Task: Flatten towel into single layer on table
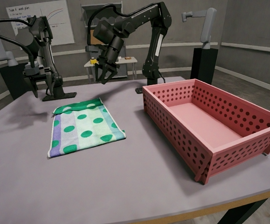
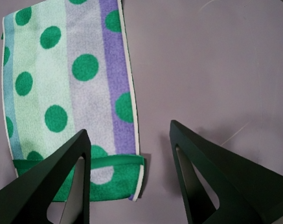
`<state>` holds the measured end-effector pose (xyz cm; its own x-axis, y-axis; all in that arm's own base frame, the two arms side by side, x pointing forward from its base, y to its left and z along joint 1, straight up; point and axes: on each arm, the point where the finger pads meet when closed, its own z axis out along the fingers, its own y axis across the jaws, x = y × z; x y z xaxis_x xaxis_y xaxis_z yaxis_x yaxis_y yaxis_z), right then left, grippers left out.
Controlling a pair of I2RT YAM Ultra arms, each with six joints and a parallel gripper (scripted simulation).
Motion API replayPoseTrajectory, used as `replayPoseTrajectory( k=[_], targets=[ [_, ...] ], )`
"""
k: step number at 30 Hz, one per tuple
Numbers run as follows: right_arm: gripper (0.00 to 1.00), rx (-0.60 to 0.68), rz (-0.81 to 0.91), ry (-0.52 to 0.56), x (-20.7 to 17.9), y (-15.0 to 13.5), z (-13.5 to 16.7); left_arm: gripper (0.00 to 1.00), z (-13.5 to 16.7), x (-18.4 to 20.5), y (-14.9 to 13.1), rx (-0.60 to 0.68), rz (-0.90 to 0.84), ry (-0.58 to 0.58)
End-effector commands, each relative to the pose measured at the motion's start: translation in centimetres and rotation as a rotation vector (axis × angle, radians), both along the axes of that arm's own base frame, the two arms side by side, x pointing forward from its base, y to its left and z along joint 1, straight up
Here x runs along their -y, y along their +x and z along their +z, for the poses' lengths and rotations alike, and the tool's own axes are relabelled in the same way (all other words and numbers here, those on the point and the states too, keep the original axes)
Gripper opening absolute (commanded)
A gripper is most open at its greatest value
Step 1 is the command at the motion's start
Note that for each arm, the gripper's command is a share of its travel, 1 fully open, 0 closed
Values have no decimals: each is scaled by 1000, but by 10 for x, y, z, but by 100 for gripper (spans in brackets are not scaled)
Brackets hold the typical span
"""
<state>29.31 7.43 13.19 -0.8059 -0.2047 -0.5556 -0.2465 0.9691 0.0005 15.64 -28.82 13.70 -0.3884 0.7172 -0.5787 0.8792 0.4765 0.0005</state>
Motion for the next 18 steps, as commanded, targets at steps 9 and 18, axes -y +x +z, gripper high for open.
replayPoseTrajectory(
  k=[9,18],
  targets=[
    [34,-256,4,-37,5,-40,-44,34,-50,30,-31,-101,-152,212],
    [34,-446,0,-70,11,-64,-74,34,-79,41,-39,-206,-275,431]
  ],
)
